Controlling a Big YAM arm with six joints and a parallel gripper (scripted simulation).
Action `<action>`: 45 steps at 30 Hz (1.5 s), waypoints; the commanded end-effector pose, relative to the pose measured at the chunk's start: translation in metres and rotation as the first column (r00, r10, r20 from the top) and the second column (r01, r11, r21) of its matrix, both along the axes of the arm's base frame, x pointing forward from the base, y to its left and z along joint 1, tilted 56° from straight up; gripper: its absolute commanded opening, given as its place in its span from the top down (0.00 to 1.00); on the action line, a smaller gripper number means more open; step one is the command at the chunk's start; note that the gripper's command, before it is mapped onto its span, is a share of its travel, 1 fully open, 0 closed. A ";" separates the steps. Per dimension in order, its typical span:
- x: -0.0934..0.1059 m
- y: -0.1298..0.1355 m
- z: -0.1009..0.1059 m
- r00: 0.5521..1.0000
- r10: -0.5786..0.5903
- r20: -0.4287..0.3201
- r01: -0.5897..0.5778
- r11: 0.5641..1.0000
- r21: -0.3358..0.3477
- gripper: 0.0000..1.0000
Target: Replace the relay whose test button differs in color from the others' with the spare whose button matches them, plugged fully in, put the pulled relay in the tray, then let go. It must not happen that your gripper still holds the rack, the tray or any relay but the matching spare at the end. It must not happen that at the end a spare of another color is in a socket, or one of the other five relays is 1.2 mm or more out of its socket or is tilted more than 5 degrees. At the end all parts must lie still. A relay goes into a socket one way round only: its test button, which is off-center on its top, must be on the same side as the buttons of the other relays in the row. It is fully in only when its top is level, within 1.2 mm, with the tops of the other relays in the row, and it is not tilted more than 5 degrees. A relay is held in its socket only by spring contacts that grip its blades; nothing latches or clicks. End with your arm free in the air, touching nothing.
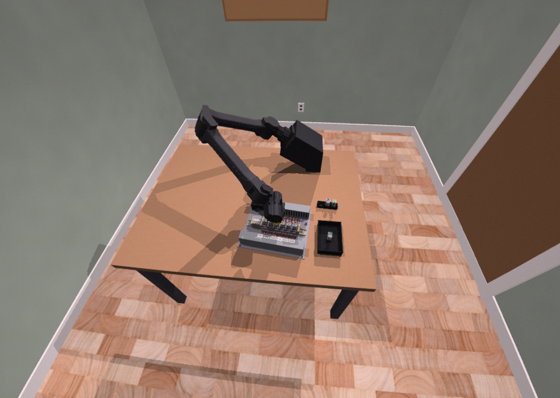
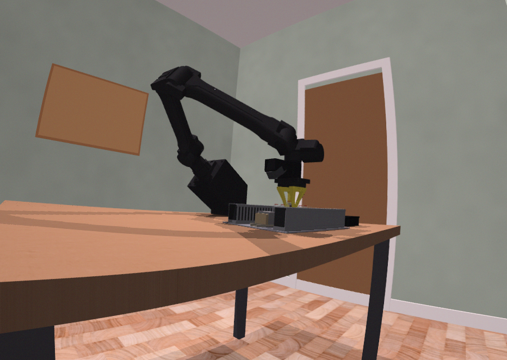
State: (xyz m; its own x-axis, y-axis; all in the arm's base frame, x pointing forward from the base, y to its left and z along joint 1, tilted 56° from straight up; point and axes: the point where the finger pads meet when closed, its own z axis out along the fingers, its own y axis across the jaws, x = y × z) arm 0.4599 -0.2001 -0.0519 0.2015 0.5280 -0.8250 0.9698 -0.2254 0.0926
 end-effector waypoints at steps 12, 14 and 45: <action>0.002 -0.010 0.014 0.999 -0.021 0.026 0.021 1.000 -0.008 1.00; 0.001 -0.010 0.013 0.999 -0.021 0.025 0.021 1.000 -0.008 1.00; 0.003 -0.010 0.013 0.999 -0.022 0.028 0.022 1.000 -0.009 1.00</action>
State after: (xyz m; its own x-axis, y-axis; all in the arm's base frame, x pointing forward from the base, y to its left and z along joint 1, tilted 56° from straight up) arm 0.4590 -0.2000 -0.0516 0.2007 0.5281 -0.8252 0.9699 -0.2254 0.0916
